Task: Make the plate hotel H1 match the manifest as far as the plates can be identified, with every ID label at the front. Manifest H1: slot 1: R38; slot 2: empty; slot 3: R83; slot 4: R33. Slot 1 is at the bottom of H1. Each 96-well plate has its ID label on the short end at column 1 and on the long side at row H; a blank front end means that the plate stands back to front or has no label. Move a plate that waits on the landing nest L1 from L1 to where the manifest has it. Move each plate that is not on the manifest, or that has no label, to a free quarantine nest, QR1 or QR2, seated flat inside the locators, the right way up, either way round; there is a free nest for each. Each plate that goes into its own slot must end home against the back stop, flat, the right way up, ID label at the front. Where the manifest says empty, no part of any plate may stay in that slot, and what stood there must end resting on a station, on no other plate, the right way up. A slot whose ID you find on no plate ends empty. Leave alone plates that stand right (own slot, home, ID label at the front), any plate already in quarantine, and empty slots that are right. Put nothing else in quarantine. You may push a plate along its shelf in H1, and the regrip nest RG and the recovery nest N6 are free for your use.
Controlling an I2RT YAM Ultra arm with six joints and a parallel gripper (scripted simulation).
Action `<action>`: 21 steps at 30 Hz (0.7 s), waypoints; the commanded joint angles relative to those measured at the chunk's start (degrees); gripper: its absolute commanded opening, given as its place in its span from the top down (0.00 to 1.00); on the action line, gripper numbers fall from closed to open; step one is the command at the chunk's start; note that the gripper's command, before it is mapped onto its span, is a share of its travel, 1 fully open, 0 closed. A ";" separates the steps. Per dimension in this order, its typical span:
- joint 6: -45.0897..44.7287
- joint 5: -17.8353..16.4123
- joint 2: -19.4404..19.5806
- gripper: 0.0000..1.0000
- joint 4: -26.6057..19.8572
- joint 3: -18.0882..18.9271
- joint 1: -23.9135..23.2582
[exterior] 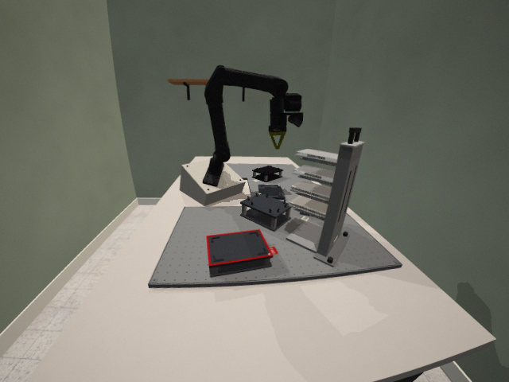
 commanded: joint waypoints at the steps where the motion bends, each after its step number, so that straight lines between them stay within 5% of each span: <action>1: -1.26 1.40 -3.69 1.00 3.51 -2.31 -1.86; 14: -4.62 1.32 -12.31 1.00 11.81 -9.05 -9.86; 21: 0.84 5.08 -15.94 1.00 16.04 -13.27 -6.59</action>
